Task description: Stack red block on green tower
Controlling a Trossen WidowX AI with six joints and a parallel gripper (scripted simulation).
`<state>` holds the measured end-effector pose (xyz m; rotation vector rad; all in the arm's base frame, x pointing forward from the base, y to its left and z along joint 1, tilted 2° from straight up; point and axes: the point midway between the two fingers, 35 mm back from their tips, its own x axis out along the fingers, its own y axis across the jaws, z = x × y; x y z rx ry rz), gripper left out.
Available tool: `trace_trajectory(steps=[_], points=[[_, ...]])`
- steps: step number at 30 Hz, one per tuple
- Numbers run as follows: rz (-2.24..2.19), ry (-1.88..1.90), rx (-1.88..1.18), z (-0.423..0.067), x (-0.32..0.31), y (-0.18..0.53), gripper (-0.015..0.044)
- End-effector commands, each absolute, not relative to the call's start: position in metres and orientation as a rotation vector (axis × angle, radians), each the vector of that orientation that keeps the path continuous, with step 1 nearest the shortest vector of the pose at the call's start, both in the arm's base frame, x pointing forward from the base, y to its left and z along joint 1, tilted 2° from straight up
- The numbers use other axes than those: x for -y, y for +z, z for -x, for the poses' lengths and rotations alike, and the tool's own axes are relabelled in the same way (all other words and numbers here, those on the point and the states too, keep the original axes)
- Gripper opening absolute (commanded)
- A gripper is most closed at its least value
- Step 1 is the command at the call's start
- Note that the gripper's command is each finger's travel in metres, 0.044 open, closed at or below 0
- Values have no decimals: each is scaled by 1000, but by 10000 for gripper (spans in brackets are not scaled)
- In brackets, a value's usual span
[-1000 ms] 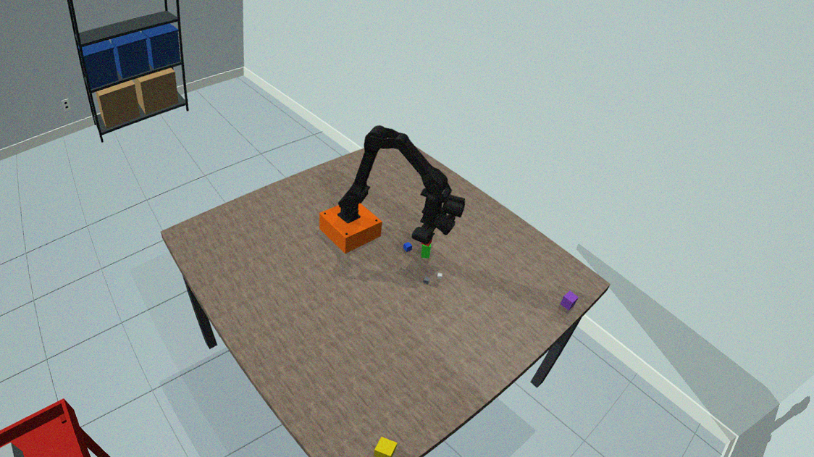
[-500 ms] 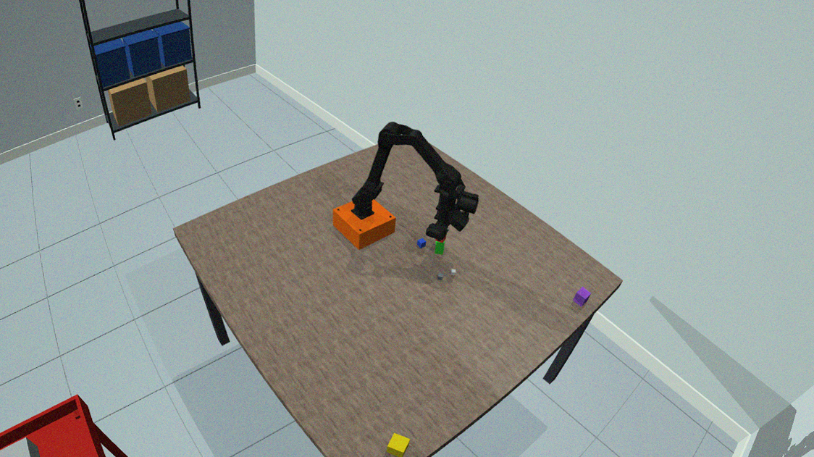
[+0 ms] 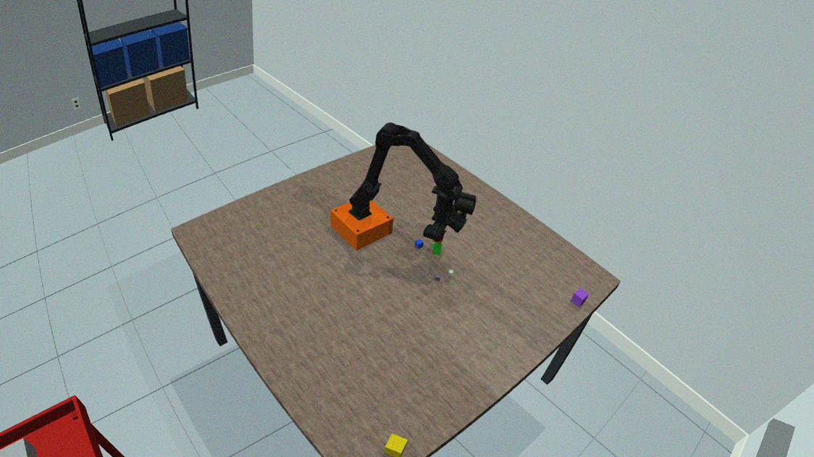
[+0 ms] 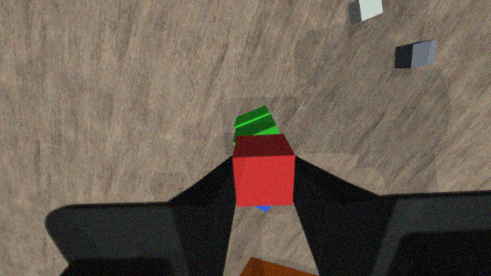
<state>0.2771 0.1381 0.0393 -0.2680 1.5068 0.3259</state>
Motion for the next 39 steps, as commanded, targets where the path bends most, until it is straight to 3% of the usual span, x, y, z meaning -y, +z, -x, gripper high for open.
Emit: trace_trajectory(steps=[1,18,39], points=[[267,321,-1505,-278,-138,44,0],[268,326,-1507,-277,-138,40,440],[268,326,-1507,-277,-138,40,440]])
